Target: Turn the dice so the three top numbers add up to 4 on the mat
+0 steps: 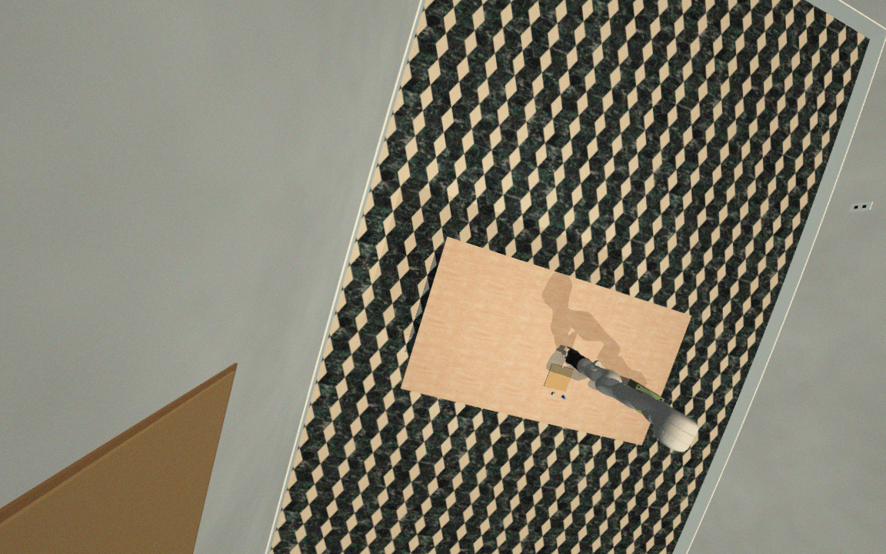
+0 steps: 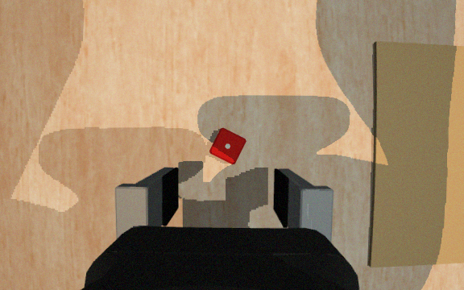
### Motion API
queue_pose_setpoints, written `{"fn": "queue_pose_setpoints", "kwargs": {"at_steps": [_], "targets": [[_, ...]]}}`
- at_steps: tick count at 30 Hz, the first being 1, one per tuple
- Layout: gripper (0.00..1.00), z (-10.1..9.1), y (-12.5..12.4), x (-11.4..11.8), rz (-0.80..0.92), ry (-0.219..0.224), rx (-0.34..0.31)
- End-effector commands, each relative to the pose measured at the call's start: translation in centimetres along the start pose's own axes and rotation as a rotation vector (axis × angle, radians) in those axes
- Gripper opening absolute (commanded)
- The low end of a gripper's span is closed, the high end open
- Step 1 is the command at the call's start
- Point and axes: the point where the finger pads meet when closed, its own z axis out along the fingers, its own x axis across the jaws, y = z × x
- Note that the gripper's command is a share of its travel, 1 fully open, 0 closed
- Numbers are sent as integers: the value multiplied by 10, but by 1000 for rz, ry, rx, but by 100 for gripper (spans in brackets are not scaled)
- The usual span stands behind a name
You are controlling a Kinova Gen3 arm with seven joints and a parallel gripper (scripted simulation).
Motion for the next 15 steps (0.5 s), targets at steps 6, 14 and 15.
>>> {"fn": "queue_pose_setpoints", "kwargs": {"at_steps": [6, 14, 15], "targets": [[100, 0, 1, 10, -9, 5, -1], [100, 0, 2, 16, -9, 5, -1], [100, 0, 2, 17, -9, 5, -1]]}}
